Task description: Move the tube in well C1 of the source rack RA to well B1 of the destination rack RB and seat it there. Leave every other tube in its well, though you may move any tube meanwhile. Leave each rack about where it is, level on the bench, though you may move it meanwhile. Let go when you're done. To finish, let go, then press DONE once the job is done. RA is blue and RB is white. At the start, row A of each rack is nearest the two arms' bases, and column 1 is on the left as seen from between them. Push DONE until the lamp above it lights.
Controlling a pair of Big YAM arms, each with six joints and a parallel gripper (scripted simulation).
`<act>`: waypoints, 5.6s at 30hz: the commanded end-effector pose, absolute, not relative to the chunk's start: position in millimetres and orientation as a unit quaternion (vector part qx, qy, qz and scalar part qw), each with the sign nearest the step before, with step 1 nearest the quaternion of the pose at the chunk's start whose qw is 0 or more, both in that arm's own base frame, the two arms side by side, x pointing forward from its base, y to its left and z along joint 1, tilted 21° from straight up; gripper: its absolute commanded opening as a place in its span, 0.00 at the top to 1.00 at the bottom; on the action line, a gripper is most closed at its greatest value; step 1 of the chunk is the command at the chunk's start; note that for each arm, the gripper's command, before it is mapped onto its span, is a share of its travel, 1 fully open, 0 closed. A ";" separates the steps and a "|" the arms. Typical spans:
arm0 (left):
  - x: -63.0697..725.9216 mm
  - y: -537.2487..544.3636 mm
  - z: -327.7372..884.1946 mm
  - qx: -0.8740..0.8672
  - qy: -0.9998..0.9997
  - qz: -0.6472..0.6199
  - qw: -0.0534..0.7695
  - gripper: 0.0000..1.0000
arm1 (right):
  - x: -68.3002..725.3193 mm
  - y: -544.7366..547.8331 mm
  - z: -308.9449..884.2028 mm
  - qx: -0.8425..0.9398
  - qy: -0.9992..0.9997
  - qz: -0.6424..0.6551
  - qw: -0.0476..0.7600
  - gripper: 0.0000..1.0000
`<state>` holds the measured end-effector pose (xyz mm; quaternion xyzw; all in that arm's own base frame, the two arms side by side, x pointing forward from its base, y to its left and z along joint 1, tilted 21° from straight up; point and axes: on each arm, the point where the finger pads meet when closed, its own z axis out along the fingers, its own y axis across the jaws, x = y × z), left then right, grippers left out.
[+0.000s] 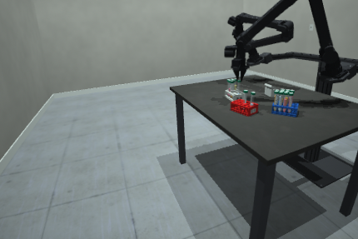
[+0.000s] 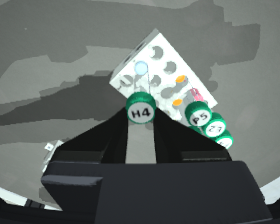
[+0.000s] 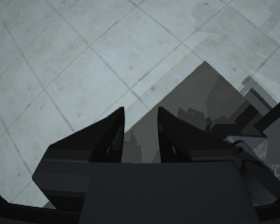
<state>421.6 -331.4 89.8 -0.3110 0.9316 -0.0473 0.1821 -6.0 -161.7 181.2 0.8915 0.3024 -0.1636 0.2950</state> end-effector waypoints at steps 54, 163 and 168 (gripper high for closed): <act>431.4 -329.7 81.9 -0.313 0.932 -0.044 0.179 1.00 | -5.5 -164.0 197.3 0.887 0.299 -0.165 0.311 0.70; 431.4 -325.1 60.0 -0.312 0.933 -0.039 0.176 1.00 | -5.5 -164.0 197.3 0.887 0.299 -0.165 0.311 0.70; 432.4 -325.5 60.0 -0.313 0.933 -0.039 0.176 1.00 | -5.5 -164.0 197.3 0.887 0.299 -0.165 0.311 0.70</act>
